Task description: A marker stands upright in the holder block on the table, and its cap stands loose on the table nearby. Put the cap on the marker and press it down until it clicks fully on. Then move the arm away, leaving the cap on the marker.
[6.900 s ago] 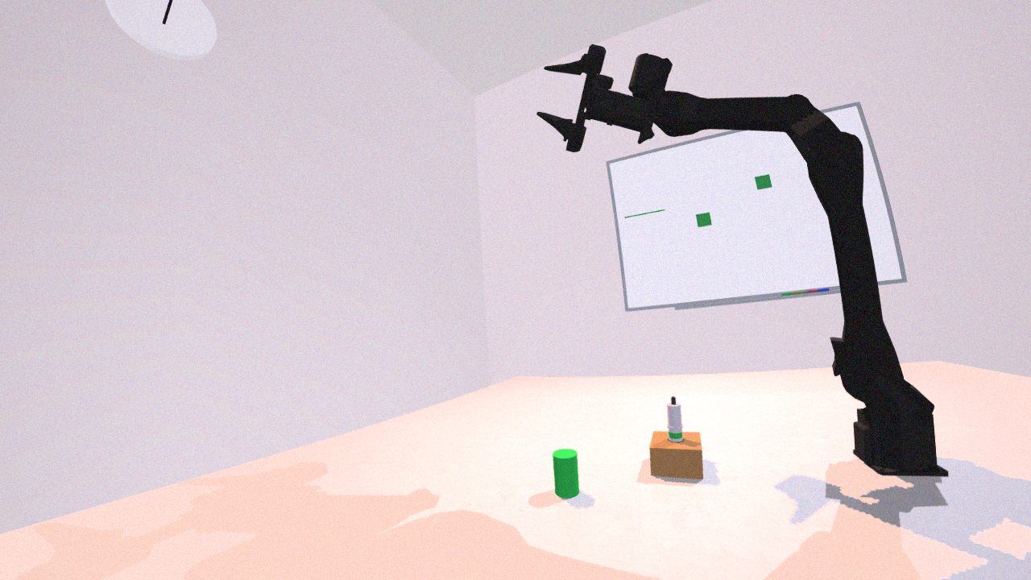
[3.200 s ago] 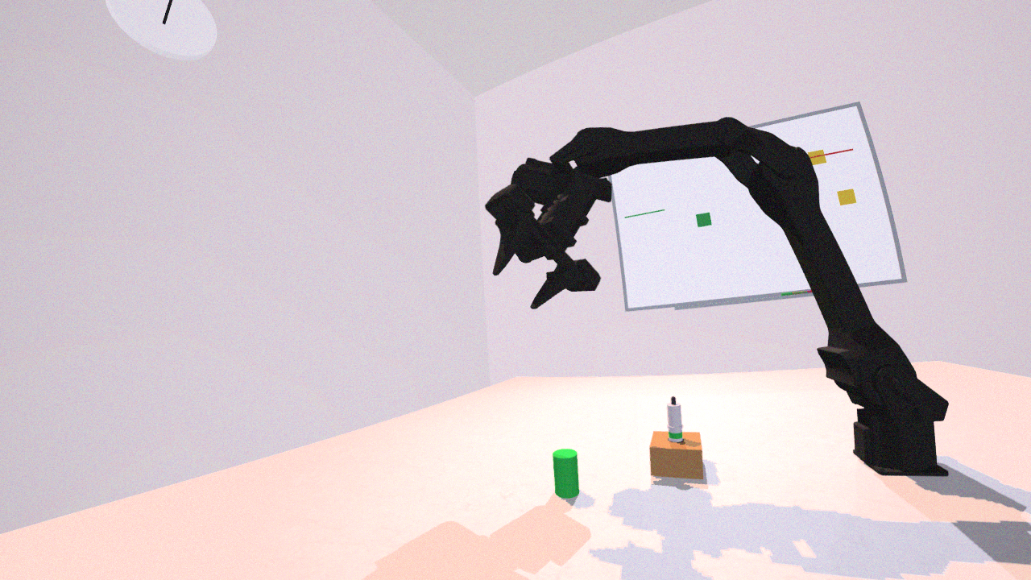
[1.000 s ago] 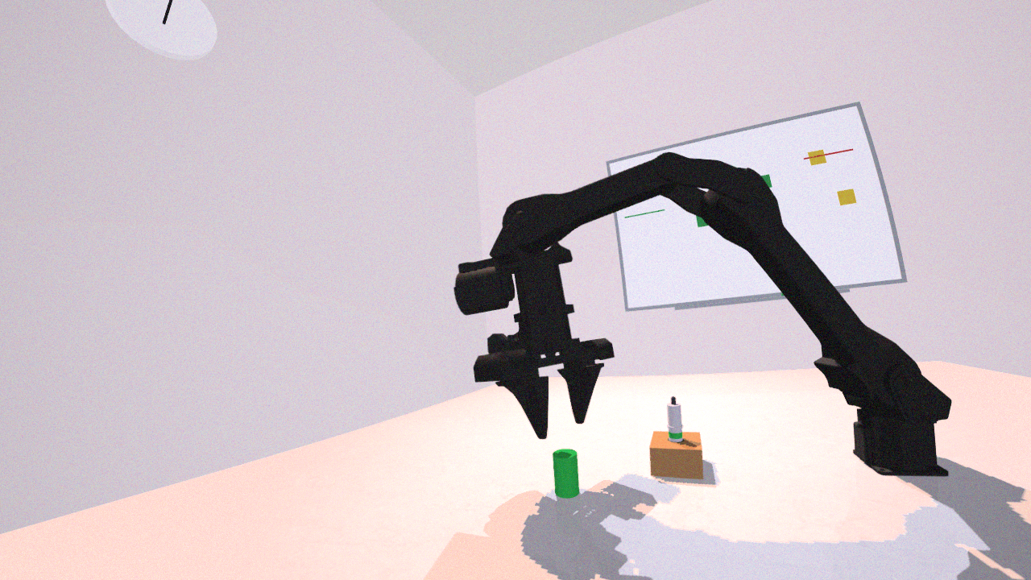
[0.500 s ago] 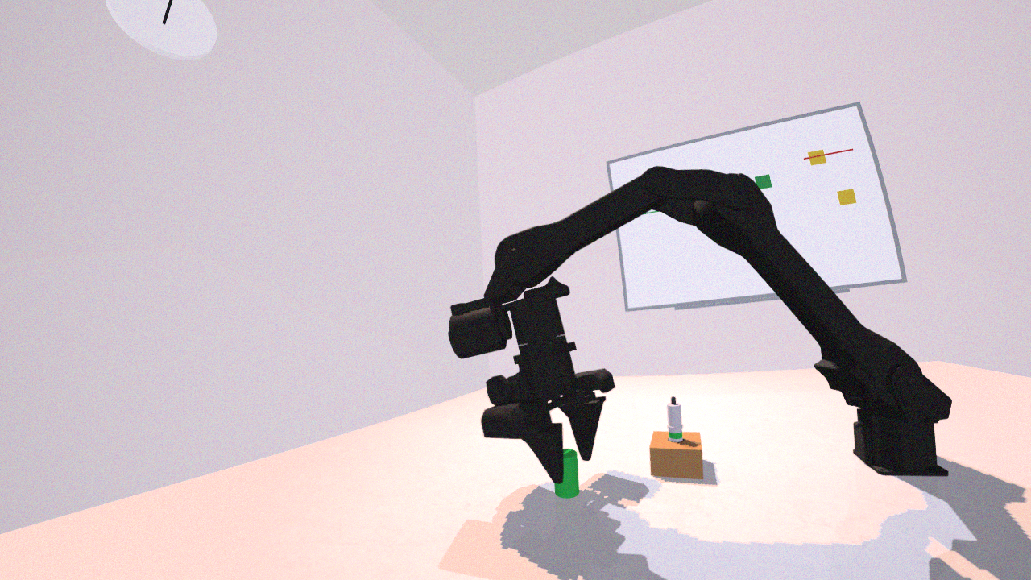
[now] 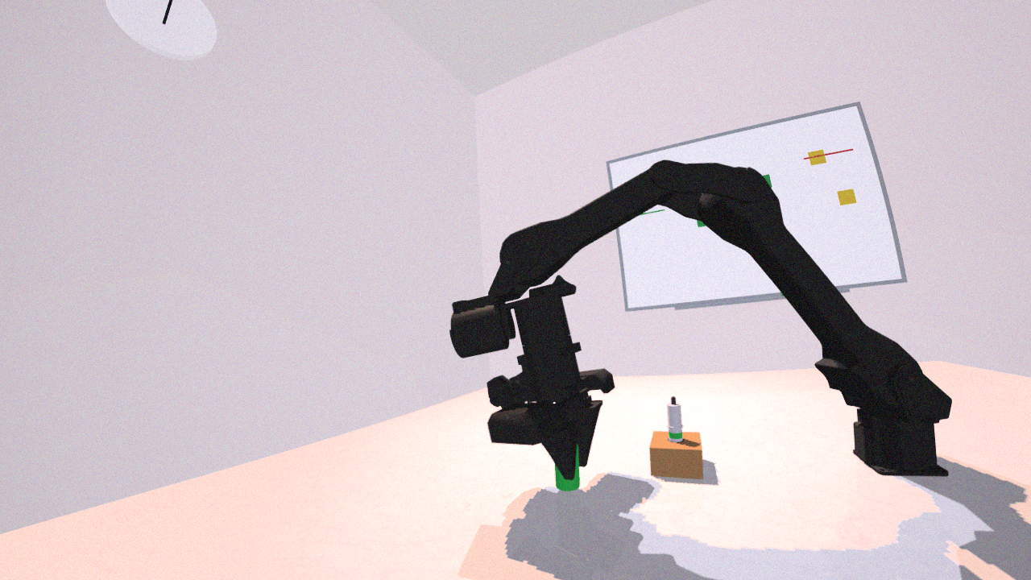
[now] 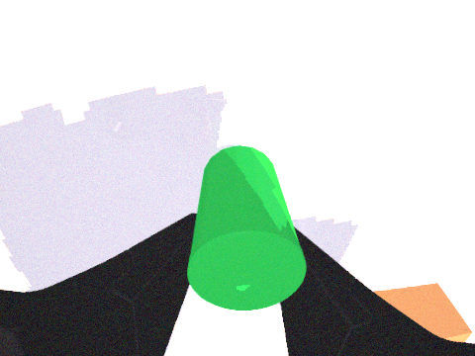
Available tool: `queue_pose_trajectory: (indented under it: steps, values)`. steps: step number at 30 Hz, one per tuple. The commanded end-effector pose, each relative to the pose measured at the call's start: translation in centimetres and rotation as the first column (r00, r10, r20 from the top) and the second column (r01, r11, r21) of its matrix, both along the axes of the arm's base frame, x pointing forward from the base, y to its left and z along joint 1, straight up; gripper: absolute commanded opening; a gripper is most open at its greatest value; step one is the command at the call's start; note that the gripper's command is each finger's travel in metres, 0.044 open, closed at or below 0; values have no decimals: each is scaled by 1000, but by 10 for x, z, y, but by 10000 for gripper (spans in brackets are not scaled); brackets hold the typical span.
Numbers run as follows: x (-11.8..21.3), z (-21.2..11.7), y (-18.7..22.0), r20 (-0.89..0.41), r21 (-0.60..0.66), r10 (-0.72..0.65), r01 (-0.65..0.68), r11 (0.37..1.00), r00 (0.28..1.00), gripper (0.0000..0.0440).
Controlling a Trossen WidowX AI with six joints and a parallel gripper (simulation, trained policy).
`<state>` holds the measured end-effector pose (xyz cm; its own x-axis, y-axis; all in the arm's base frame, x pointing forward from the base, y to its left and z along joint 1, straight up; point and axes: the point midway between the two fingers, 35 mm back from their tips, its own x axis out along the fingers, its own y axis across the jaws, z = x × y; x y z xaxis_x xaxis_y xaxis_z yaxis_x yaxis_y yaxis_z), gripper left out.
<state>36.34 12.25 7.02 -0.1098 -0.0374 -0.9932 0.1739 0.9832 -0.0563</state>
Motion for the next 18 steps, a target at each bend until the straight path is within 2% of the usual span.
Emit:
queue_pose_trajectory:
  steps: [1, 18]
  values:
    - [-3, 13, -3, 13, -5, 18, -18, 1000, 1000, 39]
    - [-25, 72, -36, 15, 8, 32, -32, 999, 999, 22]
